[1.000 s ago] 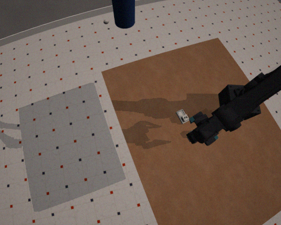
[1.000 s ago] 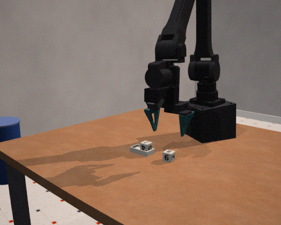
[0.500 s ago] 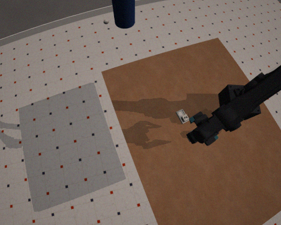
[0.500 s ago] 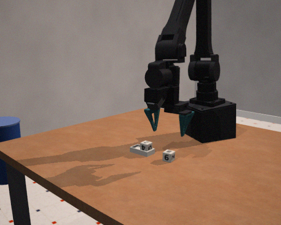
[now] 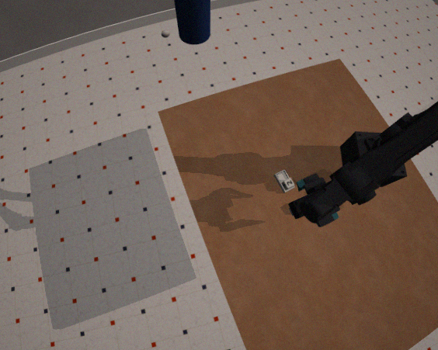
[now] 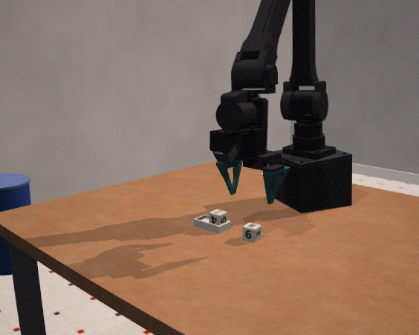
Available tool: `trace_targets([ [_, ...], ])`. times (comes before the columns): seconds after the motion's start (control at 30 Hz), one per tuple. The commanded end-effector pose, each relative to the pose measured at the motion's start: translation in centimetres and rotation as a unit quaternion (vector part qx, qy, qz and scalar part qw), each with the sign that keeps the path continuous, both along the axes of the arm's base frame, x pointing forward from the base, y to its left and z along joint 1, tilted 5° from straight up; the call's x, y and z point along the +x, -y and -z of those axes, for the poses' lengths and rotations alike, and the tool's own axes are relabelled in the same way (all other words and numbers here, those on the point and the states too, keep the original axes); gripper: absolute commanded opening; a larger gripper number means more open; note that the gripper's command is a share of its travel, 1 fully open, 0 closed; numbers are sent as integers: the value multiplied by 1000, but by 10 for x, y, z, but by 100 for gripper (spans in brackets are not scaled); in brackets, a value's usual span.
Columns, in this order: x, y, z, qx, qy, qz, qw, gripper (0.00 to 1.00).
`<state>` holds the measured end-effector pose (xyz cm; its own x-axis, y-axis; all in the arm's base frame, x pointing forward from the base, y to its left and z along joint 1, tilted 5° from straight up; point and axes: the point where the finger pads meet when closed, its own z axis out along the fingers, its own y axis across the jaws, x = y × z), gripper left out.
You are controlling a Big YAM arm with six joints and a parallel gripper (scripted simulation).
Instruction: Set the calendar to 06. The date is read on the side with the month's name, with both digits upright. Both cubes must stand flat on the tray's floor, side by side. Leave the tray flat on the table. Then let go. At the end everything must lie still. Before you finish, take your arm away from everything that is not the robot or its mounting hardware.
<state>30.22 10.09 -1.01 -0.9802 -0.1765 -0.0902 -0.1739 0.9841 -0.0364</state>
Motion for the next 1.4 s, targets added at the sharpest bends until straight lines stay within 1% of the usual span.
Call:
trace_targets([
  [0.0,-2,-4,4,6,1,87,996,100],
  [0.13,-3,-3,4,11,1,160,987,100],
  [0.17,-3,-3,4,11,1,162,987,100],
  [0.2,-4,-3,4,13,0,191,981,100],
  [0.27,-4,-3,3,16,0,223,975,100],
  [0.33,-4,-3,3,16,0,223,975,100],
  [0.37,-5,-3,3,17,0,244,970,100],
  [0.4,-5,-2,2,20,1,276,961,100],
  [0.43,-5,-2,2,21,1,286,958,100],
  [0.5,-5,-2,1,24,2,323,946,100],
  [0.53,-5,-2,1,24,2,328,944,100],
  [0.57,-5,-2,0,27,4,353,935,100],
  [0.67,-5,-2,-1,33,6,400,916,100],
  [0.7,-5,-2,-1,34,7,408,912,100],
  [0.77,-4,-3,-2,38,9,444,895,100],
  [0.8,-4,-3,-2,38,9,445,895,100],
  [0.83,-4,-3,-3,42,10,472,880,100],
  [0.9,-4,-3,-3,42,10,472,880,100],
  [0.93,-4,-3,-3,43,11,479,877,100],
  [0.97,-3,-3,-5,47,12,510,859,100],
  [1.0,-3,-3,-5,50,14,530,846,100],
  [1.03,-3,-3,-6,51,14,538,841,100],
  [1.07,-2,-3,-7,54,15,557,828,100],
  [1.1,-2,-4,-7,55,15,563,825,100],
  [1.13,-1,-4,-8,58,17,584,810,100],
  [1.17,-1,-4,-8,58,17,584,810,100],
  [1.23,0,-4,-9,62,18,615,786,100],
  [1.27,0,-4,-8,63,18,626,777,100],
  [1.3,0,-4,-8,63,18,633,771,100],
  [1.37,0,-4,-8,63,18,641,765,100],
])
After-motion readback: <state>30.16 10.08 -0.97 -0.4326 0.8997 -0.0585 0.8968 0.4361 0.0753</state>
